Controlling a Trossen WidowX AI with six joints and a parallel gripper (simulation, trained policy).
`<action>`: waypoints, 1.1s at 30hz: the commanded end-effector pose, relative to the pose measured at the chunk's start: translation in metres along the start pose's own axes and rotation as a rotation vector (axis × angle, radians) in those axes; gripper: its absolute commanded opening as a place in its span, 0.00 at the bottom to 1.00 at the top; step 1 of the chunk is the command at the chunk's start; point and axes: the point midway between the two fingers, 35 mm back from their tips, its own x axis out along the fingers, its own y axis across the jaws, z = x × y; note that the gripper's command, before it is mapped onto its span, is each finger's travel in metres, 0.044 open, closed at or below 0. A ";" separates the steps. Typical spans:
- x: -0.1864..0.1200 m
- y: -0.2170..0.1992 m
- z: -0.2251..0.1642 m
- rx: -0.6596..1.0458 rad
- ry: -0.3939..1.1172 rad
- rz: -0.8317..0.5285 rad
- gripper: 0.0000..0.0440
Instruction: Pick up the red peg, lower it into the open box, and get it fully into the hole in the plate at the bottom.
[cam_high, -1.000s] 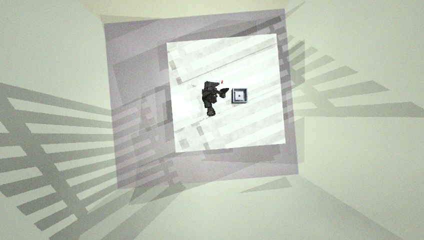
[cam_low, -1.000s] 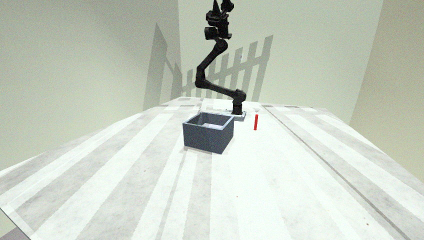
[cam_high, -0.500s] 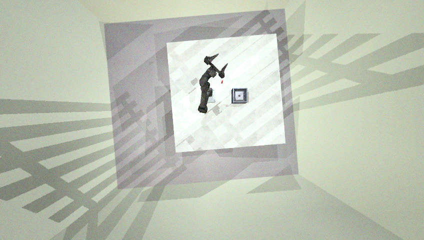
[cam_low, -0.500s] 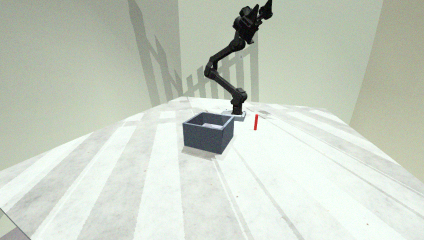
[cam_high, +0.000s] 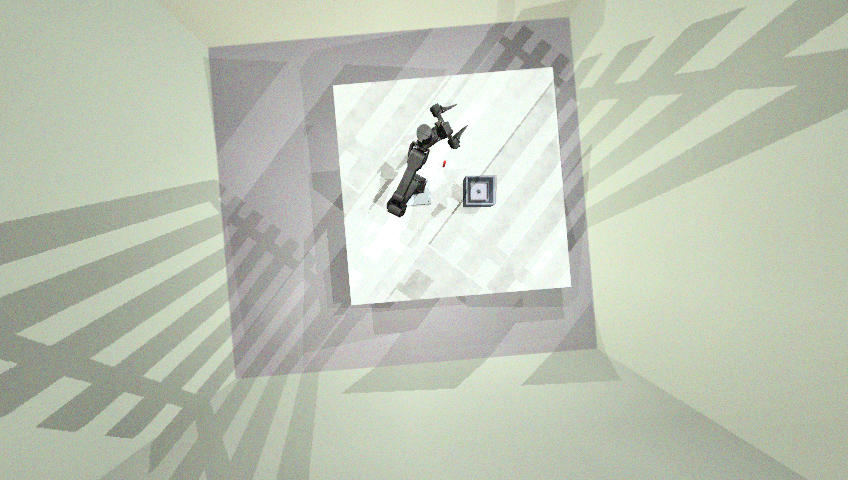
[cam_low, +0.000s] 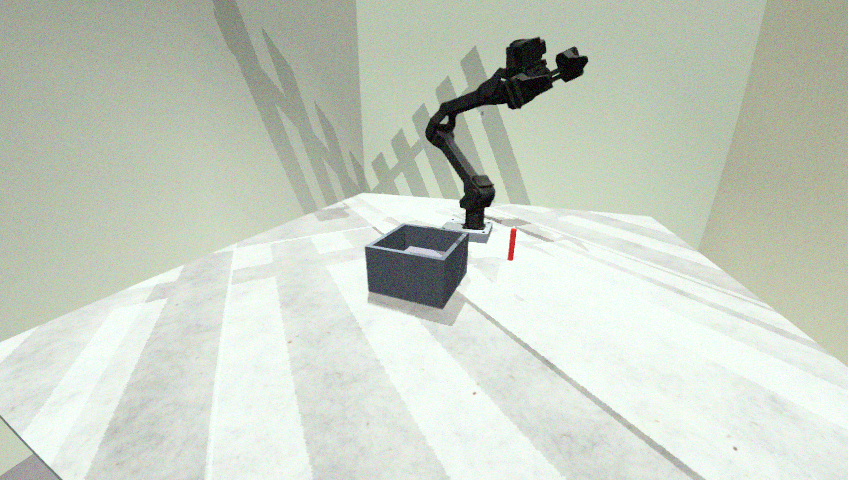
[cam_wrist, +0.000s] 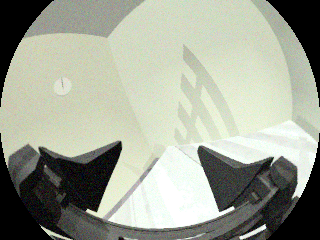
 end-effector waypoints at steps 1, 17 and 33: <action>0.012 -0.018 -0.031 -0.001 0.108 -0.068 1.00; 0.010 -0.102 -0.143 0.101 0.529 -0.439 1.00; -0.037 -0.160 -0.208 0.317 0.806 -0.886 1.00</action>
